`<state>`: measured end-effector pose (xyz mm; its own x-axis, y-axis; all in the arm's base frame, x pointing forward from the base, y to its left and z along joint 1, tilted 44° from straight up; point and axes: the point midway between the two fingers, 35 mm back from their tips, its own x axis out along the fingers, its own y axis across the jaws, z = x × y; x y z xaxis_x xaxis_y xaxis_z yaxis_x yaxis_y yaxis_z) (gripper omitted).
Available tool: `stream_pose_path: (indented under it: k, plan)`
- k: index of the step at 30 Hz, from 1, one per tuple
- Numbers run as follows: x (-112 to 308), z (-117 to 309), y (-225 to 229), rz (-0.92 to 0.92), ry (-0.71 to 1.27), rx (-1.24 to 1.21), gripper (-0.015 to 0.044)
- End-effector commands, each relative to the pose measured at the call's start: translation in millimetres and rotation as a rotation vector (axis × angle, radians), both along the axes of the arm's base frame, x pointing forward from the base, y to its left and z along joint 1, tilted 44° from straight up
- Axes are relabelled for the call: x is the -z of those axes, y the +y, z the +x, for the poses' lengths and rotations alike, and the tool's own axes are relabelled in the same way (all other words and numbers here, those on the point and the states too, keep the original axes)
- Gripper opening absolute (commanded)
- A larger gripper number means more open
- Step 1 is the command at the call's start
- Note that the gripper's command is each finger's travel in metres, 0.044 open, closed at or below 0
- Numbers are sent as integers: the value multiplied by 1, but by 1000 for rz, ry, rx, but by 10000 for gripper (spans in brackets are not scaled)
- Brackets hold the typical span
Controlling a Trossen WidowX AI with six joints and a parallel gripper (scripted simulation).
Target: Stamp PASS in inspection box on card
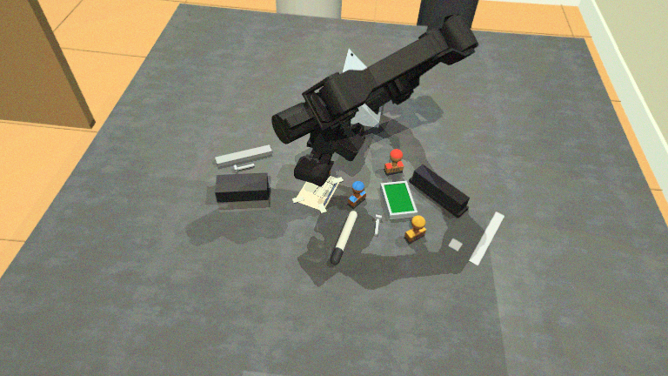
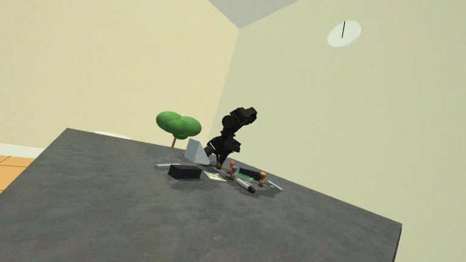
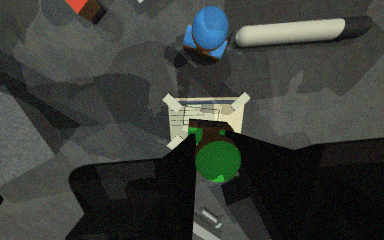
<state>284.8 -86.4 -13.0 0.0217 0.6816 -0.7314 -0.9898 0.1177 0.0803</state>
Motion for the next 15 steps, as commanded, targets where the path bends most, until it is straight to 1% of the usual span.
stream_pose_path:
  k: [1, 15]
  plan:
    - [3, -1, 3, 9, 7, 6, 0]
    - [10, -1, 10, 9, 7, 6, 0]
